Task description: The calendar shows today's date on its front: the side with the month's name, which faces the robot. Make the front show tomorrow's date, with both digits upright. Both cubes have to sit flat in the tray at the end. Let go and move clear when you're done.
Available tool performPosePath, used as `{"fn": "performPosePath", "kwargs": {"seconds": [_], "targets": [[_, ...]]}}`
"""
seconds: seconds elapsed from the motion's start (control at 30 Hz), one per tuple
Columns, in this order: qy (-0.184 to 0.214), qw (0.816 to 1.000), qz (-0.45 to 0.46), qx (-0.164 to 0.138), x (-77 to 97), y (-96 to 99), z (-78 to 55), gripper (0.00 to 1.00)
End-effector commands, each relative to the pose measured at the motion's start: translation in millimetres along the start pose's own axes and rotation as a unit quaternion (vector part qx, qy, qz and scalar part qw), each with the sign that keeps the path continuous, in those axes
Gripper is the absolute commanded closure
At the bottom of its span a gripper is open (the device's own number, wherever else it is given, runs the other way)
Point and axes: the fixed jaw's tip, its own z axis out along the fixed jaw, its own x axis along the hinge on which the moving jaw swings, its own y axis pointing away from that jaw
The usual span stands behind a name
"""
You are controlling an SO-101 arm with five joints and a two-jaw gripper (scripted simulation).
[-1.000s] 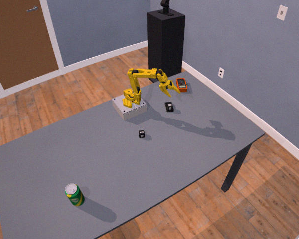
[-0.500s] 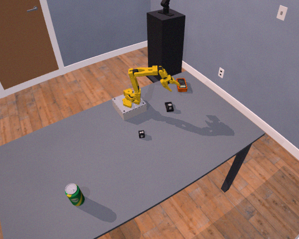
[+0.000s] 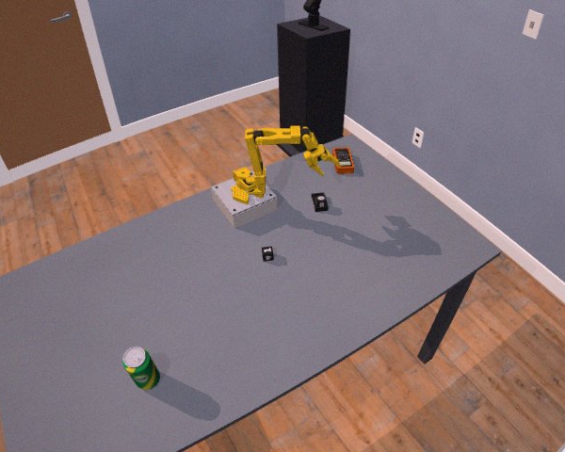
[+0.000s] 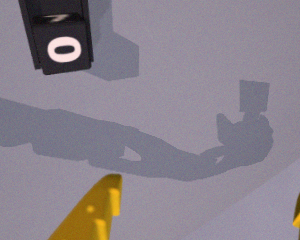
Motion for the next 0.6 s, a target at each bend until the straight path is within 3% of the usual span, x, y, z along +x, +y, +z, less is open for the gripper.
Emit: {"fn": "performPosePath", "kwargs": {"seconds": [0.0,0.13,0.2,0.4,0.57], "targets": [[-0.007,0.999,-0.009,-0.043,-3.4,10.7,16.3,0.65],[-0.012,0.995,-0.01,-0.103,-4.8,27.1,34.5,0.65],[-0.012,0.995,-0.01,-0.103,-4.8,27.1,34.5,0.65],[-0.019,0.982,-0.01,-0.186,-7.0,53.6,56.8,0.65],[-0.022,0.975,-0.01,-0.221,-8.0,66.1,64.8,0.65]]}}
